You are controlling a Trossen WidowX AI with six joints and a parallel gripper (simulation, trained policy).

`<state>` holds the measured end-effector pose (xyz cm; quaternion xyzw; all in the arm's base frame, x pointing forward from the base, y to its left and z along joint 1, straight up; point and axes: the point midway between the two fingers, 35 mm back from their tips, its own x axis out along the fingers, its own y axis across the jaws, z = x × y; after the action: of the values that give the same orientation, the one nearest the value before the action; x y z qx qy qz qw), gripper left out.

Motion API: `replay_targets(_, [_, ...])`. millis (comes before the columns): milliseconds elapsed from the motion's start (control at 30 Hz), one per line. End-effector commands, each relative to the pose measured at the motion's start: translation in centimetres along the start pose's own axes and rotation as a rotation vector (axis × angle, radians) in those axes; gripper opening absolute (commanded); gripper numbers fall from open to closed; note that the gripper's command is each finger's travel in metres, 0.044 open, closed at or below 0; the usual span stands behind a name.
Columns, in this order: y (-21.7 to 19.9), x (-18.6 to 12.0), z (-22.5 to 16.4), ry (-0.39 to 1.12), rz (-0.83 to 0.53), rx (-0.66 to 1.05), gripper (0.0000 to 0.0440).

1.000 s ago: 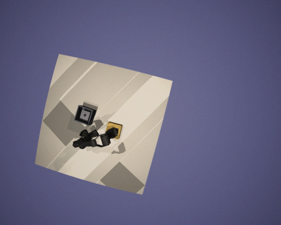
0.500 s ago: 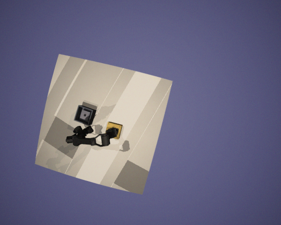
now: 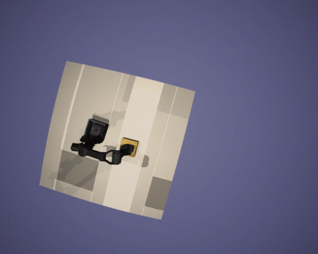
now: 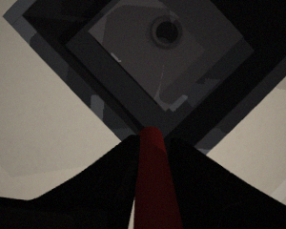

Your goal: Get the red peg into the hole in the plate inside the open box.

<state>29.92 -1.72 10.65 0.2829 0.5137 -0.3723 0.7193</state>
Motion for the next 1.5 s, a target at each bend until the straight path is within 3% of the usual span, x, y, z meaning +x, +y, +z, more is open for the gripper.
replay_targets(0, [0.0, 0.3, 1.1, 0.0, 0.006, 0.014, 0.0])
replay_targets(400, [-0.6, 2.9, 5.1, 0.008, 0.003, 0.086, 0.0])
replay_targets(733, [-0.8, 6.0, 6.1, 0.047, -0.008, 0.106, 0.0004])
replay_targets(800, [-0.8, 6.8, 6.1, 0.057, -0.015, 0.102, 0.0029])
replay_targets(933, [-1.1, 8.0, 6.1, 0.074, -0.029, 0.082, 0.0119])
replay_targets(1067, [-0.9, 8.6, 6.4, 0.082, -0.042, 0.061, 0.0138])
replay_targets(1467, [0.4, 9.5, 10.2, 0.036, -0.037, 0.021, 0.0393])
